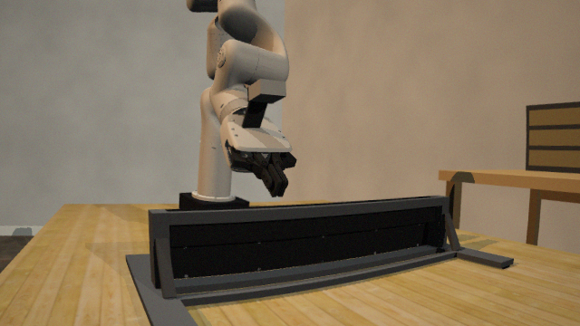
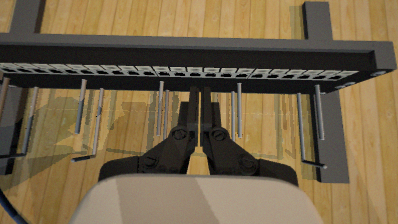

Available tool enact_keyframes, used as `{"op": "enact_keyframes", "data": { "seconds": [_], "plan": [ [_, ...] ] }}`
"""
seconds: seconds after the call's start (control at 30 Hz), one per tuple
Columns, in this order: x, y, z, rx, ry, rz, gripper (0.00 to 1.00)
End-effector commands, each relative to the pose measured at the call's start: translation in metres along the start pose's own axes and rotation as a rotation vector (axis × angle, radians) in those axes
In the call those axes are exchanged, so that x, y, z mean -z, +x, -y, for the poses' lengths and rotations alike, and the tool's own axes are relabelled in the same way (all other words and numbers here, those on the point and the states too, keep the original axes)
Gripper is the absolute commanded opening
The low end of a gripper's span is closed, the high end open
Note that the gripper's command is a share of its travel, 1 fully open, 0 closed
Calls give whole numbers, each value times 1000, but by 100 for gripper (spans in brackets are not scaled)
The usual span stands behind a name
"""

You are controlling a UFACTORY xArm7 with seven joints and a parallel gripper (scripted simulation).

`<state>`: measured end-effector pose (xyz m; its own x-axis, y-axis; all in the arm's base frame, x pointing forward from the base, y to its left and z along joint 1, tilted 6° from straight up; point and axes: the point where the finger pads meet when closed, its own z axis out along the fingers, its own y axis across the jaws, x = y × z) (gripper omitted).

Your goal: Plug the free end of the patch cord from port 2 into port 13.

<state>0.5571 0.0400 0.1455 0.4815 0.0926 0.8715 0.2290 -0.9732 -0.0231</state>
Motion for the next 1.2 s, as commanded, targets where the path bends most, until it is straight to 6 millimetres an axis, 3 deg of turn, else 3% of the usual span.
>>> {"op": "enact_keyframes", "data": {
  "seconds": [0.0,0.17,0.23,0.73,1.17],
  "plan": [
    [10,2,0,2,0,-4,0],
    [34,2,0,2,0,-4,0],
    [34,2,0,2,0,-4,0],
    [121,2,0,2,0,-4,0],
    [136,2,0,2,0,-4,0]
  ]
}}
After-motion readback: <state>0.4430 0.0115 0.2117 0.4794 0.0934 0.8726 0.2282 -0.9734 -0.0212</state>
